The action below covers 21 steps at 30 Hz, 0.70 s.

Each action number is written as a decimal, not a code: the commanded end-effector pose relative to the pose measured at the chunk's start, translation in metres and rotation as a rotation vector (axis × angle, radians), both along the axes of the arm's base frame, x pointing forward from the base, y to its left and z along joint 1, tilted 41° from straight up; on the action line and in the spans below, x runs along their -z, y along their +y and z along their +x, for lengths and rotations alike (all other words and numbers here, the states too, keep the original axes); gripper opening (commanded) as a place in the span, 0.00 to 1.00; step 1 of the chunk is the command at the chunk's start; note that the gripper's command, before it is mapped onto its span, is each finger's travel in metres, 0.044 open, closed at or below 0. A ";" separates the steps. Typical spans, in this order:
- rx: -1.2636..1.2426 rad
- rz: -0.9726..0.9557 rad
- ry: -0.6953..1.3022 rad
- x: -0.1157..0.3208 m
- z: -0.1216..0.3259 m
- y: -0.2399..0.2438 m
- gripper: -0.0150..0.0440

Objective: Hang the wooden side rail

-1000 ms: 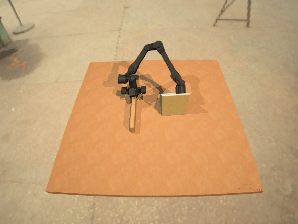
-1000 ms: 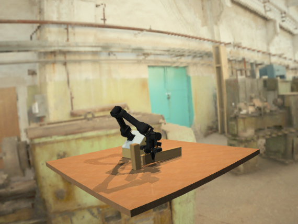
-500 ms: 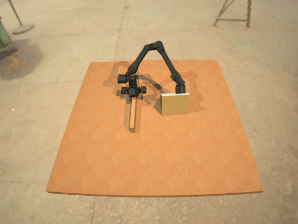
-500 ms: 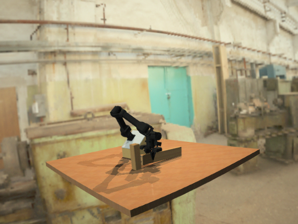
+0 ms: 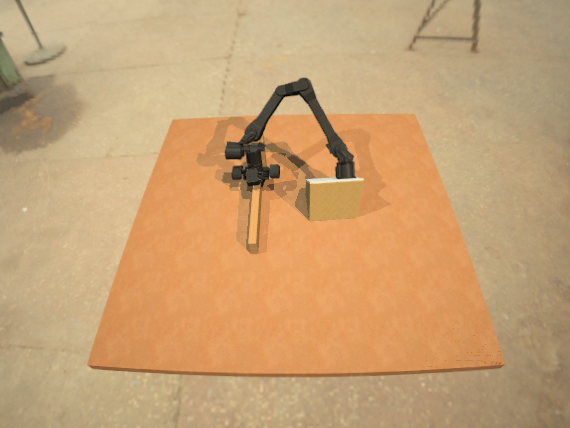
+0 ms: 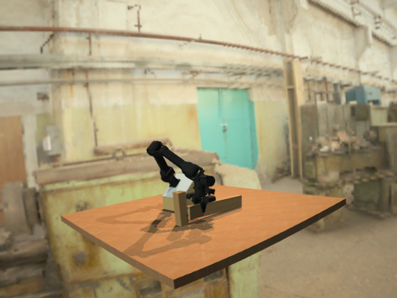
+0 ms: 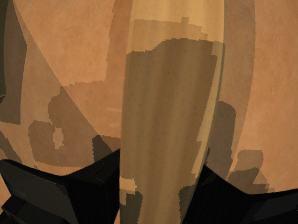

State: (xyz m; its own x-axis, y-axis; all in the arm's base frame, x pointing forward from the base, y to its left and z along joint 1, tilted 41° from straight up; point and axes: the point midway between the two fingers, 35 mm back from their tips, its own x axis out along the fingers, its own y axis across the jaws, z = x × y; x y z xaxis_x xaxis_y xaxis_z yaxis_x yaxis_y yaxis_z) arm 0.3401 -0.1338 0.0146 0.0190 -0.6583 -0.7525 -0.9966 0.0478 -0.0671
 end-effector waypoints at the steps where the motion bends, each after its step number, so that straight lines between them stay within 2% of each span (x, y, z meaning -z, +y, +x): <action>1: -0.006 -0.001 -0.004 -0.002 0.000 0.000 0.25; 21: -0.006 -0.002 -0.004 -0.003 0.000 -0.002 0.25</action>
State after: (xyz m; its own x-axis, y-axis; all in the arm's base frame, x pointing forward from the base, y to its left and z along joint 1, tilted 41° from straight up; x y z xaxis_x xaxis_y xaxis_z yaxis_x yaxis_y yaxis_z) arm 0.3386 -0.1359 0.0152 0.0209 -0.6568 -0.7538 -0.9964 0.0484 -0.0698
